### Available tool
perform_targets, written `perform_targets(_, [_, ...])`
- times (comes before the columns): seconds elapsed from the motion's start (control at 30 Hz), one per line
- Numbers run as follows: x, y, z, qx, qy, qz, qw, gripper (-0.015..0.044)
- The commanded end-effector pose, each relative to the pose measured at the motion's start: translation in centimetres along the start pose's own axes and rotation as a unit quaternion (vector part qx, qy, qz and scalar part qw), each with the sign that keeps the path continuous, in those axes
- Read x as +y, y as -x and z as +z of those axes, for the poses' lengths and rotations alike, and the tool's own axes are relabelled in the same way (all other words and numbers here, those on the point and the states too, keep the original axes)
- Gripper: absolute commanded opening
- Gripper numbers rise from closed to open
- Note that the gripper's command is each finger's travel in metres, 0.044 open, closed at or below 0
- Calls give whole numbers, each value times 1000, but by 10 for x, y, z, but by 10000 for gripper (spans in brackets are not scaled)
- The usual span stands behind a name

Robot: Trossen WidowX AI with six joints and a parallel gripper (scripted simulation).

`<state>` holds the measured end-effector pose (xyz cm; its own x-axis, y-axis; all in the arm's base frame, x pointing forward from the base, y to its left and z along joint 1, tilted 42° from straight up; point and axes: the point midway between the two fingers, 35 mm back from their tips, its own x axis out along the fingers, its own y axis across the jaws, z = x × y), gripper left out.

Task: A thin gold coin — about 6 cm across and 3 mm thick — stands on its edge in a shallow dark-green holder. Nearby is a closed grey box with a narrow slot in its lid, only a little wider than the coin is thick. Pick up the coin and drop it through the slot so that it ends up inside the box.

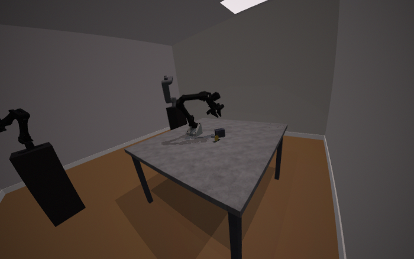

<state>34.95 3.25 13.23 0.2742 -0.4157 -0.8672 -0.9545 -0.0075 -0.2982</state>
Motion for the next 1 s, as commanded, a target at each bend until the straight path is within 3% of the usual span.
perform_targets(0.0, [9, -40, -63, 110, -48, 92, 988, 161])
perform_targets(0.13, [20, -61, -95, 171, -63, 147, 972, 161])
perform_targets(0.47, [22, -63, -87, 171, -63, 147, 972, 161])
perform_targets(0.6, [32, -92, -97, 172, -63, 147, 972, 161])
perform_targets(0.97, [36, -108, -104, 172, -63, 146, 972, 161])
